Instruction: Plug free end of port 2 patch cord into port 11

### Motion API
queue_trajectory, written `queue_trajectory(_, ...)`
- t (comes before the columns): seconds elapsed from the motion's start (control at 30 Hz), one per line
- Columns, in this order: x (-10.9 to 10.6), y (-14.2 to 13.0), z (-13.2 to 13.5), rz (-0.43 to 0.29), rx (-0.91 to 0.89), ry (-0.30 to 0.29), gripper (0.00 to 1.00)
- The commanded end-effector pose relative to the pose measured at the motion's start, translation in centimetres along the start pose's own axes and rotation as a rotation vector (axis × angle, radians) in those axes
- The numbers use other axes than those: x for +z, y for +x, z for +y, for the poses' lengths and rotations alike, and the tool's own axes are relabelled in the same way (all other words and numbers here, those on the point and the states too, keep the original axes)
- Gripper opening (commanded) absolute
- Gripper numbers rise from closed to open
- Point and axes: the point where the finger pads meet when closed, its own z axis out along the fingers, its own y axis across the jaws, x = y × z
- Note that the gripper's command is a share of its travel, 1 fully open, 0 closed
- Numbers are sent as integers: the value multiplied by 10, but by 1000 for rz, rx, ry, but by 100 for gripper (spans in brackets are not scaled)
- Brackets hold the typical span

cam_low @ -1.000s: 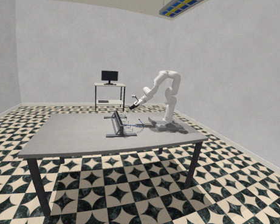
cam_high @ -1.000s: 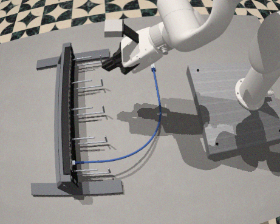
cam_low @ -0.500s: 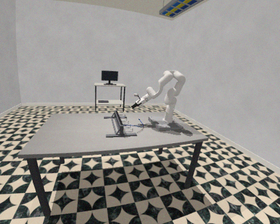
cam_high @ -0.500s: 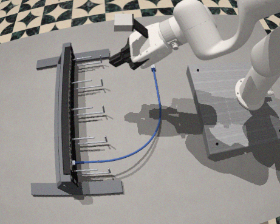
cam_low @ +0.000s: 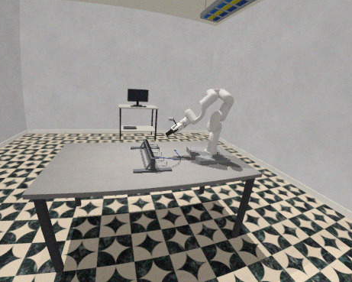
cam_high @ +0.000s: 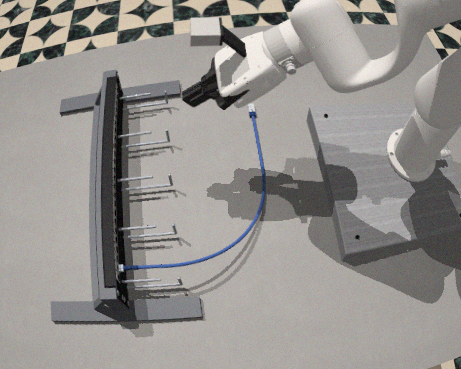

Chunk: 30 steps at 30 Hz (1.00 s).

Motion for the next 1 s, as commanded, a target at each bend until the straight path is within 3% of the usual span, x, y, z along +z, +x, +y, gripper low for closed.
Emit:
queue_trajectory(0.0,0,2,13,2,0,0,0)
queue_trajectory(0.1,0,2,17,2,0,0,0)
queue_trajectory(0.57,0,2,82,2,0,0,0)
queue_trajectory(0.97,0,2,96,2,0,0,0)
